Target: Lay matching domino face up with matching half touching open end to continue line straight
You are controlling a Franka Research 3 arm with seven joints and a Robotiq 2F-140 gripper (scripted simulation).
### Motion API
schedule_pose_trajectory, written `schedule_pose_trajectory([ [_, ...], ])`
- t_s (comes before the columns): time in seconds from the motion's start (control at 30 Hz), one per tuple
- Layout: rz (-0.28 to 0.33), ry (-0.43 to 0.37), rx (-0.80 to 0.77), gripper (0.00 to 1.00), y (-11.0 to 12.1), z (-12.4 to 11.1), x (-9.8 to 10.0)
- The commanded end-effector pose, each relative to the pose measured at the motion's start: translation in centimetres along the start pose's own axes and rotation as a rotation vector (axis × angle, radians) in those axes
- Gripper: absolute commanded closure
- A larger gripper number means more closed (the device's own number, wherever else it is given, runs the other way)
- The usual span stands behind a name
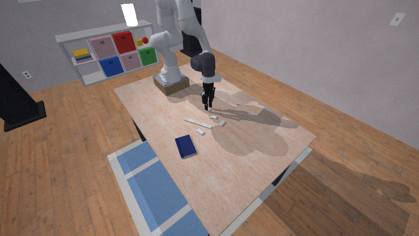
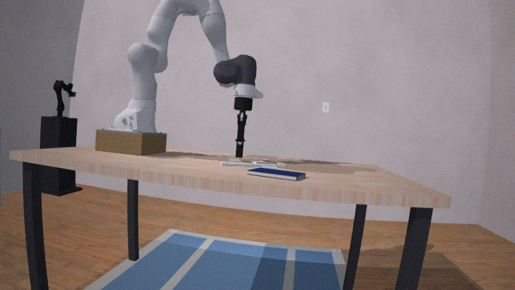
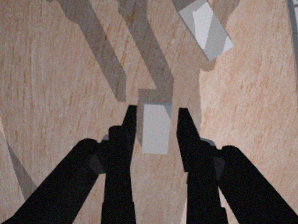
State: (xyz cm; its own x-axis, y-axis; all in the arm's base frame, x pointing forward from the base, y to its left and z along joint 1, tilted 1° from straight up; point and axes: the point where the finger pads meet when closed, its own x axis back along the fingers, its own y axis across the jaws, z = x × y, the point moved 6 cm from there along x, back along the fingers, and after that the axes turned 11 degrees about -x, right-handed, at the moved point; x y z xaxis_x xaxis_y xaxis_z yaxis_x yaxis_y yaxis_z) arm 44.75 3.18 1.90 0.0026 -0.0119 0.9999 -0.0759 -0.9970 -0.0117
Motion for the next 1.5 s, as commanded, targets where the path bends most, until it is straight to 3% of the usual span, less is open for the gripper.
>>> schedule_pose_trajectory([
  [0.0,-0.001,0.003,-0.001,0.67,0.0,0.0,0.0],
  [0.3,-0.006,-0.026,-0.001,0.67,0.0,0.3,0.2],
  [0.47,-0.027,-0.133,-0.001,0.67,-0.2,1.1,1.4],
  [0.87,-0.027,-0.134,-0.001,0.67,-0.2,1.2,0.9],
  [1.47,-0.027,-0.134,-0.001,0.67,-0.2,1.2,-1.5],
])
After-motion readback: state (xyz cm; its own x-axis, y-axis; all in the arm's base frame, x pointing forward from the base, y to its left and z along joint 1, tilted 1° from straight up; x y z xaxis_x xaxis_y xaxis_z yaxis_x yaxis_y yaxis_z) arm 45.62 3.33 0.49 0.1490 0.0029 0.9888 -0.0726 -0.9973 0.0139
